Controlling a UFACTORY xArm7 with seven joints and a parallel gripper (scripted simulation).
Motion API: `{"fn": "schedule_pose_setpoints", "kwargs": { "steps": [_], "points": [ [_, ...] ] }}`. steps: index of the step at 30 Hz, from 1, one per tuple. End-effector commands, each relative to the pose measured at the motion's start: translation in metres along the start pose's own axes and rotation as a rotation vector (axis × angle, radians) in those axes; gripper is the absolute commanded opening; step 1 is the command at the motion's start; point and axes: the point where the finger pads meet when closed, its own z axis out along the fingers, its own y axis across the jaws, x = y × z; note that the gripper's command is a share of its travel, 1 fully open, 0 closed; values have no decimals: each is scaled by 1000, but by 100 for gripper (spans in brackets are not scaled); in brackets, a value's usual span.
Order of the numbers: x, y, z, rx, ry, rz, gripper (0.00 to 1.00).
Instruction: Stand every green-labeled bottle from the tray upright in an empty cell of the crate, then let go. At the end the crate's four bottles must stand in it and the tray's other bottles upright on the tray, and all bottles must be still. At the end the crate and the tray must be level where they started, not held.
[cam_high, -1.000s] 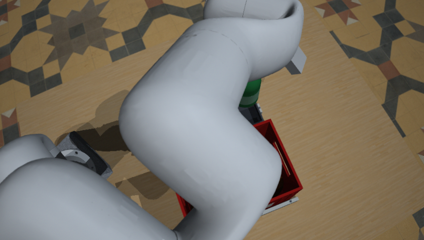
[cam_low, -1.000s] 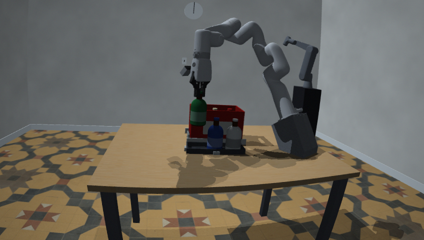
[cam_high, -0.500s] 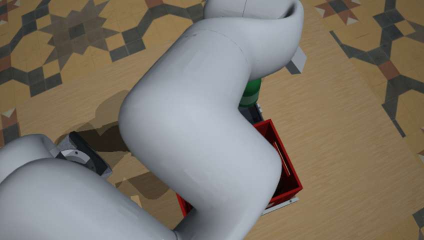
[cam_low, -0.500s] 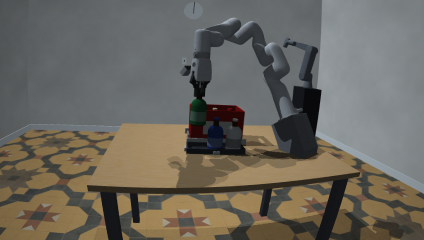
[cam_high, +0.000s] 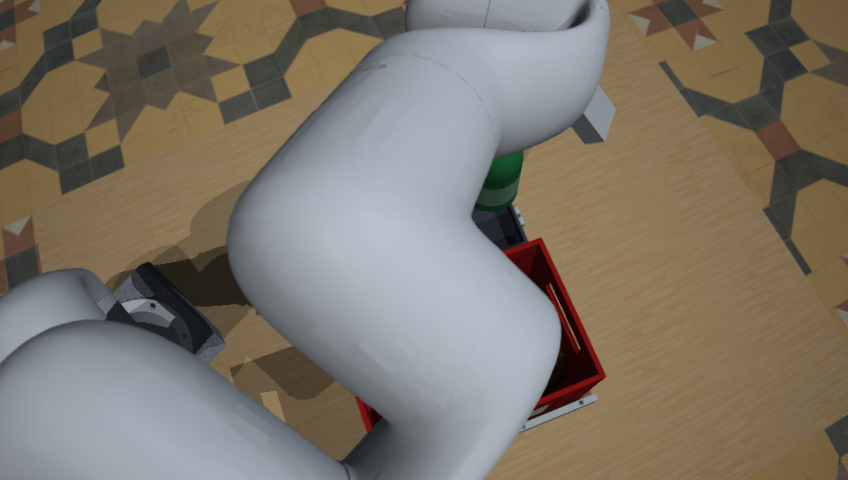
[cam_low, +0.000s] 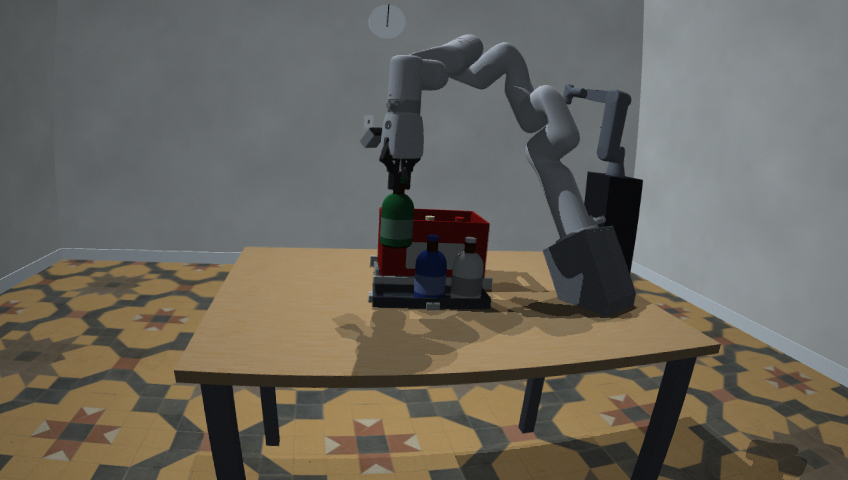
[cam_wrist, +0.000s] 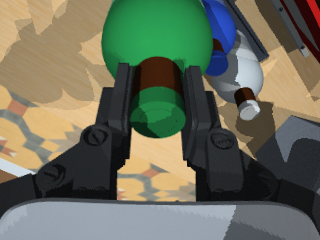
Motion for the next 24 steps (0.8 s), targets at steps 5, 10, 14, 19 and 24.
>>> {"fn": "schedule_pose_setpoints", "kwargs": {
  "steps": [5, 10, 14, 19, 24],
  "points": [
    [0, -1, -10, 5, 1, 0, 0],
    [0, -1, -16, 5, 1, 0, 0],
    [0, -1, -21, 5, 1, 0, 0],
    [0, -1, -24, 5, 1, 0, 0],
    [0, -1, -28, 5, 1, 0, 0]
  ]
}}
